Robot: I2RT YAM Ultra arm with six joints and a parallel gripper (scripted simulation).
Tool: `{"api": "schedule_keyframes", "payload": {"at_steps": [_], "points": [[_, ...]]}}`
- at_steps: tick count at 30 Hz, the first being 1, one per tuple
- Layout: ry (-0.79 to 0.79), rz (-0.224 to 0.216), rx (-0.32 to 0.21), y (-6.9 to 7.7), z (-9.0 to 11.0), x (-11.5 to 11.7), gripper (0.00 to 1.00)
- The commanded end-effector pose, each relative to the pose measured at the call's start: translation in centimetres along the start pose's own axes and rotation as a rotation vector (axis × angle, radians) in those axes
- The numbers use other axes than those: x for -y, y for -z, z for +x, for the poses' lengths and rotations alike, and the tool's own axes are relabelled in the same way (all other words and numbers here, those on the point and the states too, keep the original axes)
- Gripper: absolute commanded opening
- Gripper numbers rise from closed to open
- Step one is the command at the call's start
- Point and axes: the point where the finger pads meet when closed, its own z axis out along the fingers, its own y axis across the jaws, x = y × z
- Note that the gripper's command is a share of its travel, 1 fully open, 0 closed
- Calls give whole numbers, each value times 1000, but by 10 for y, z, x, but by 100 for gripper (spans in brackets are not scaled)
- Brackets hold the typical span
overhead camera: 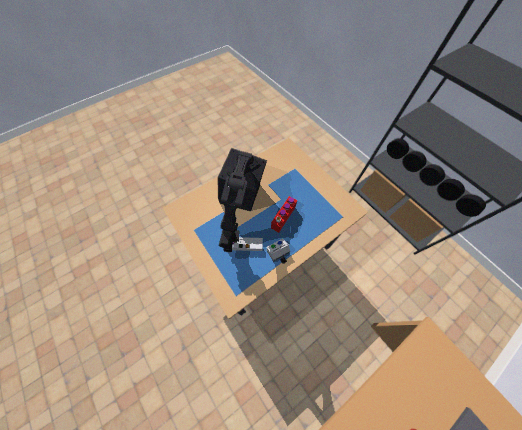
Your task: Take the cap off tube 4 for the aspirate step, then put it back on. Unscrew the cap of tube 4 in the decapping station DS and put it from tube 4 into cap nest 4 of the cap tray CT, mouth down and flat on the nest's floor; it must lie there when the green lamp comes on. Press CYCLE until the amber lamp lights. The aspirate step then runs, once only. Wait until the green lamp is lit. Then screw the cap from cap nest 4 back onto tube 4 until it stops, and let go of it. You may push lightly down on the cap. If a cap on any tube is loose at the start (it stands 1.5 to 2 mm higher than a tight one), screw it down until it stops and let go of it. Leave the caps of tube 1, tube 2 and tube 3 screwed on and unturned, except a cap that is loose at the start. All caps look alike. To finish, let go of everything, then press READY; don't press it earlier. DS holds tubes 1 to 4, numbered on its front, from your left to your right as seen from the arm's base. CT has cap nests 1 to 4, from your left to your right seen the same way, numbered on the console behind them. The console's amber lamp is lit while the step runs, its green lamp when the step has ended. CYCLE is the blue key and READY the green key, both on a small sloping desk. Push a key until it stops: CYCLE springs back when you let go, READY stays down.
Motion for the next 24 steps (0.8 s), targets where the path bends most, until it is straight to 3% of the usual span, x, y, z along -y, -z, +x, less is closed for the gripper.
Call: {"api": "schedule_keyframes", "payload": {"at_steps": [1,2,3,17,24], "points": [[1,2,15,3,-5,1,0],[1,2,15,3,-5,1,0],[1,2,15,3,-5,1,47],[1,2,15,3,-5,1,47],[1,2,15,38,-5,1,47]]}}
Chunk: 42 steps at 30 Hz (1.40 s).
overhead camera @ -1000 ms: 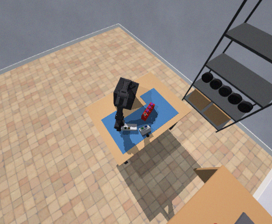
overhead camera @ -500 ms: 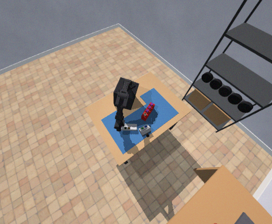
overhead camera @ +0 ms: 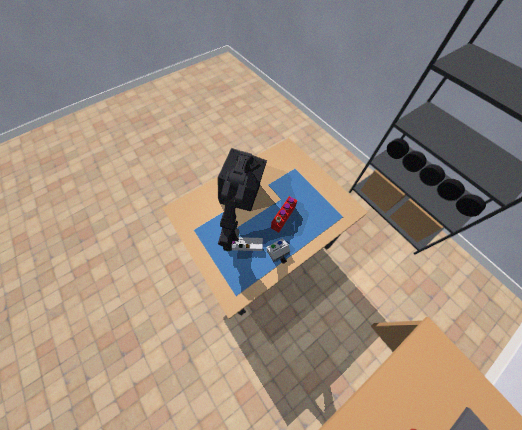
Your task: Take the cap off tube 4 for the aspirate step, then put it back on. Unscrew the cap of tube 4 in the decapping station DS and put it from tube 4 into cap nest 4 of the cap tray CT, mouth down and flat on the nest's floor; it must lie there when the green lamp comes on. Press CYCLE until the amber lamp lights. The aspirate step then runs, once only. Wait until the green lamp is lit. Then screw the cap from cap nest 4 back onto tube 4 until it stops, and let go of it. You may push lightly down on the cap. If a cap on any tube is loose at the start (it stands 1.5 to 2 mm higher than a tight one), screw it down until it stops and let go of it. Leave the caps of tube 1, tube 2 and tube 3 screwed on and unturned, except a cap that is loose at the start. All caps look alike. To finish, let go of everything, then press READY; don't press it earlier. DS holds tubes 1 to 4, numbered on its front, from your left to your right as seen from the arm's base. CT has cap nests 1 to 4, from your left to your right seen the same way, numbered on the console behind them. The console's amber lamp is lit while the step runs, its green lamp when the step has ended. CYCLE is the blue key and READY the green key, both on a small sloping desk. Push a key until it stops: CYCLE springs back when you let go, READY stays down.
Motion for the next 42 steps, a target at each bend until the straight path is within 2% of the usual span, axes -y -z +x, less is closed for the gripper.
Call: {"api": "schedule_keyframes", "payload": {"at_steps": [1,7,9,23,39,40,41,42], "points": [[-1,1,4,18,-3,2,47],[-1,1,5,48,-3,2,47],[-1,1,5,48,-3,2,47],[-1,1,5,116,-3,2,47],[-1,1,5,116,-3,2,47],[82,1,5,115,-3,-6,0],[166,1,5,113,-4,-15,0],[166,1,5,113,-4,-15,0]]}}
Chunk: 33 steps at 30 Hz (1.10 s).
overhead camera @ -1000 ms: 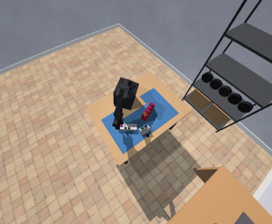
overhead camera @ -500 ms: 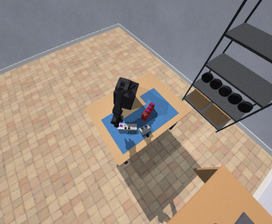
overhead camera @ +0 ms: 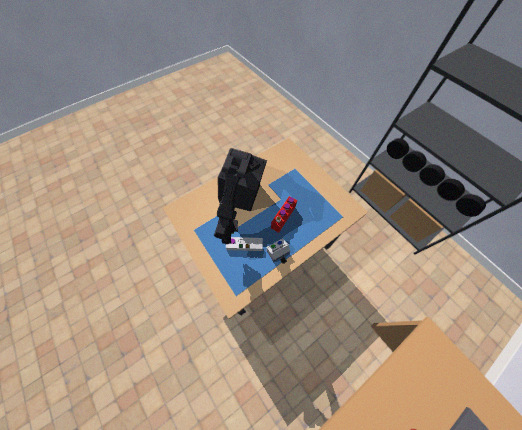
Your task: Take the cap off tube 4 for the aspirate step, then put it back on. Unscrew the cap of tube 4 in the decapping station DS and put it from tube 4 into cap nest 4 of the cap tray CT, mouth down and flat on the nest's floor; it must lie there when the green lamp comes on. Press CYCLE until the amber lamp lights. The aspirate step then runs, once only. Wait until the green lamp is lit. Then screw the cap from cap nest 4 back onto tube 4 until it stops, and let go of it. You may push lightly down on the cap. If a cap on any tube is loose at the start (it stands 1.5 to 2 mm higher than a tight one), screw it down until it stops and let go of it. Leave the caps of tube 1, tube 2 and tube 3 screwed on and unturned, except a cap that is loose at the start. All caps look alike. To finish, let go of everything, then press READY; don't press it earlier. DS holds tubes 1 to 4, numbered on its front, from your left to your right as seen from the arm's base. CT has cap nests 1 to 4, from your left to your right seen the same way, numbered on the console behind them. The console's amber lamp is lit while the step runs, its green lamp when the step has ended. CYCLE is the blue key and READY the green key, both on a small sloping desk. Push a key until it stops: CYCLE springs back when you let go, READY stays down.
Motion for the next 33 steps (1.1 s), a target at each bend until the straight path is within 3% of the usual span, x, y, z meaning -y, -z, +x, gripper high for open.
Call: {"api": "schedule_keyframes", "payload": {"at_steps": [1,6,16,18,33], "points": [[106,0,6,0,-4,-10,0],[483,0,6,-7,-9,-51,0],[483,-3,7,-23,-20,-133,0],[483,-3,7,-23,-20,-133,0],[483,-6,8,-45,-36,-256,0]]}}
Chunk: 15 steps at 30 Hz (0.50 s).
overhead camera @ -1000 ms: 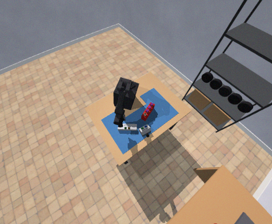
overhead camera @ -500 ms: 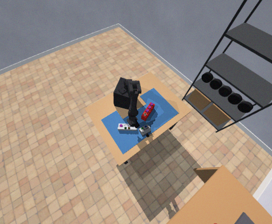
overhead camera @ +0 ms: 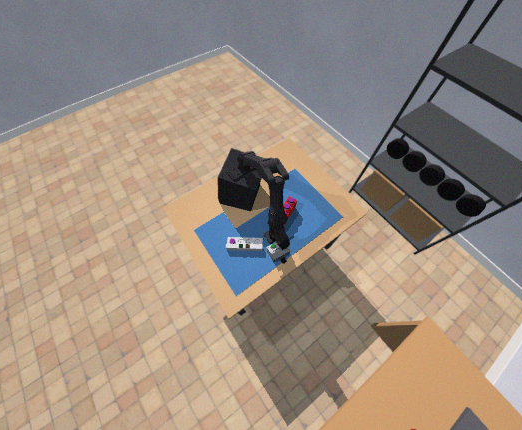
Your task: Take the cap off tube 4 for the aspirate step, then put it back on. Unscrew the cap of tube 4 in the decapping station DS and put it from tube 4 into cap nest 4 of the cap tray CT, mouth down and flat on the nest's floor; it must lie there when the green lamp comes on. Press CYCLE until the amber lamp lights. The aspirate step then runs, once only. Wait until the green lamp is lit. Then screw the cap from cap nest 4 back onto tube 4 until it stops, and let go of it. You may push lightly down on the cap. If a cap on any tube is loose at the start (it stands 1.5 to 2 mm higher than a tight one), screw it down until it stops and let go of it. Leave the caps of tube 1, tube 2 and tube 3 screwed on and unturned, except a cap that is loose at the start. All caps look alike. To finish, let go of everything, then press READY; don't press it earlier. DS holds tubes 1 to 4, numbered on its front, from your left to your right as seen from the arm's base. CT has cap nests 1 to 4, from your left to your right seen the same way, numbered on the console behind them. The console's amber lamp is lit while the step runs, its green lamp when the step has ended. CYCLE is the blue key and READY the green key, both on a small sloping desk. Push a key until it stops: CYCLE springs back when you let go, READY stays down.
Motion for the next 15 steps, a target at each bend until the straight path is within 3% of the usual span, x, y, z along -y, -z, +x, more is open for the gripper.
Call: {"api": "schedule_keyframes", "payload": {"at_steps": [1,6,15], "points": [[-56,5,-5,2,-9,-8,0],[-56,4,-4,-3,-26,-30,0],[-56,4,-4,-4,-25,-30,0]]}}
